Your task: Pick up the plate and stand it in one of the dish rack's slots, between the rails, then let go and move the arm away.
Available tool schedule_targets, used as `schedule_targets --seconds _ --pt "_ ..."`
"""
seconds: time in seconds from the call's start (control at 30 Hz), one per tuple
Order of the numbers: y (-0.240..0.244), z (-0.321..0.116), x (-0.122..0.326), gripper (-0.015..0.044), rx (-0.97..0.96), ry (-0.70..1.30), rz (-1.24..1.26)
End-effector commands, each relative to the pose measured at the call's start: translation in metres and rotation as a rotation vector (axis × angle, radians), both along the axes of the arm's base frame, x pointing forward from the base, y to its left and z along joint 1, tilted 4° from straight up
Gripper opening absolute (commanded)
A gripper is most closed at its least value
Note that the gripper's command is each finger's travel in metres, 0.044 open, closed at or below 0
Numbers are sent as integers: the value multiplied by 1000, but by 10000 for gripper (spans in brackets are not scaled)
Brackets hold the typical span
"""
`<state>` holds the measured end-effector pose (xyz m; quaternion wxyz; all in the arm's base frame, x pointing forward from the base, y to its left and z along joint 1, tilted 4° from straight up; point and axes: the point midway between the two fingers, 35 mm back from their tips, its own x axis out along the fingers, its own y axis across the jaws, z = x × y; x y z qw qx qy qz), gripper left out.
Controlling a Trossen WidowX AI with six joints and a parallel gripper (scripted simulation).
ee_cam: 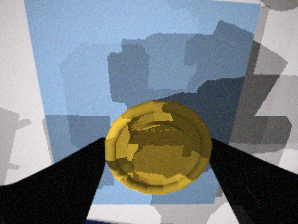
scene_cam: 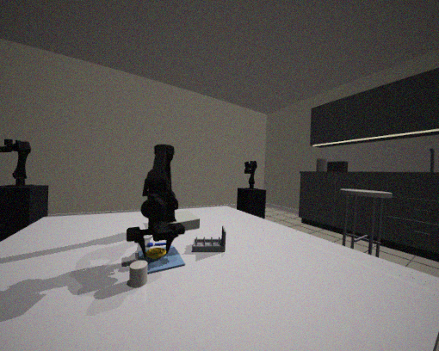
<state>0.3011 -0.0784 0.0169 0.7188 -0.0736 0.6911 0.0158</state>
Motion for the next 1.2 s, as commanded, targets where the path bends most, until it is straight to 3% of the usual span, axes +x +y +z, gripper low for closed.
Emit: schedule_targets --seconds 0.0,0.07,0.47,1.17 --pt "0 -1 0 318 3 2 5" --pt "0 -1 0 305 3 2 5" --pt "1 42 9 0 3 1 5" --pt "6 132 13 0 3 1 5"
